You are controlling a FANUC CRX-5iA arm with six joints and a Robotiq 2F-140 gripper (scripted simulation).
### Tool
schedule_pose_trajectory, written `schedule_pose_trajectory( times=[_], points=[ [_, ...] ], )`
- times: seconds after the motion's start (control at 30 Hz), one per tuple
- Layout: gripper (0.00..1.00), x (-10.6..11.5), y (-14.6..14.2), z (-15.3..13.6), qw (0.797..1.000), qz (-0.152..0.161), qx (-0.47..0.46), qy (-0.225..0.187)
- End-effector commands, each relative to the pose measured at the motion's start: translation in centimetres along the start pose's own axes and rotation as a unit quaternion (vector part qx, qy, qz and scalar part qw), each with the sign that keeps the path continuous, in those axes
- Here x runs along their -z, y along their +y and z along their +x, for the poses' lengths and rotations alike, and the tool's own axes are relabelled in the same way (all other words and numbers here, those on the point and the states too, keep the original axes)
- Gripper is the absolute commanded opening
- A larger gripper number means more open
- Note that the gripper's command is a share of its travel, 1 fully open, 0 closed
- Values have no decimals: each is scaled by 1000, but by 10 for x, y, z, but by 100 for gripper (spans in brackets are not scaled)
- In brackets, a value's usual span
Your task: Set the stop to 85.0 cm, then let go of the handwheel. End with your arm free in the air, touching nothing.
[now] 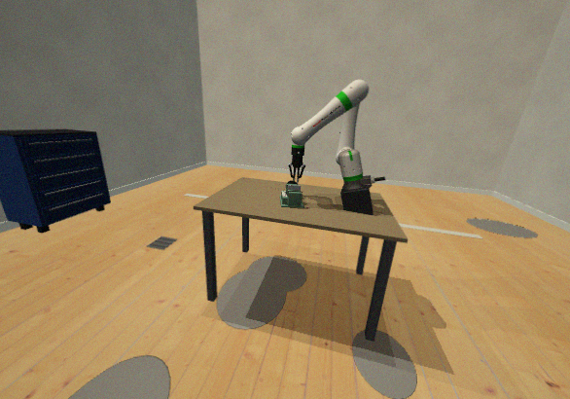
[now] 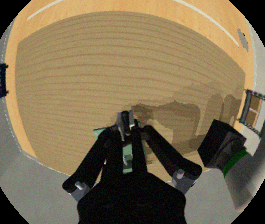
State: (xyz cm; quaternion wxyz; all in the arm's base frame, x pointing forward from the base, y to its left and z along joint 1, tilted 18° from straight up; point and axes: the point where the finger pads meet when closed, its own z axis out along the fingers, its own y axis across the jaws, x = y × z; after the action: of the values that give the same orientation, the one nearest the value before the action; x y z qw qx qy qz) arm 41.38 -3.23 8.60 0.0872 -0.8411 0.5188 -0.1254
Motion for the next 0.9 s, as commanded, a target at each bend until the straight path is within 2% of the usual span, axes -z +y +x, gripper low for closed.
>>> schedule_pose_trajectory(
  times=[0.0,0.87],
  points=[
    [4,4,-1,0,1000,0,0,0],
    [4,24,-18,0,1000,0,0,0]
  ],
)
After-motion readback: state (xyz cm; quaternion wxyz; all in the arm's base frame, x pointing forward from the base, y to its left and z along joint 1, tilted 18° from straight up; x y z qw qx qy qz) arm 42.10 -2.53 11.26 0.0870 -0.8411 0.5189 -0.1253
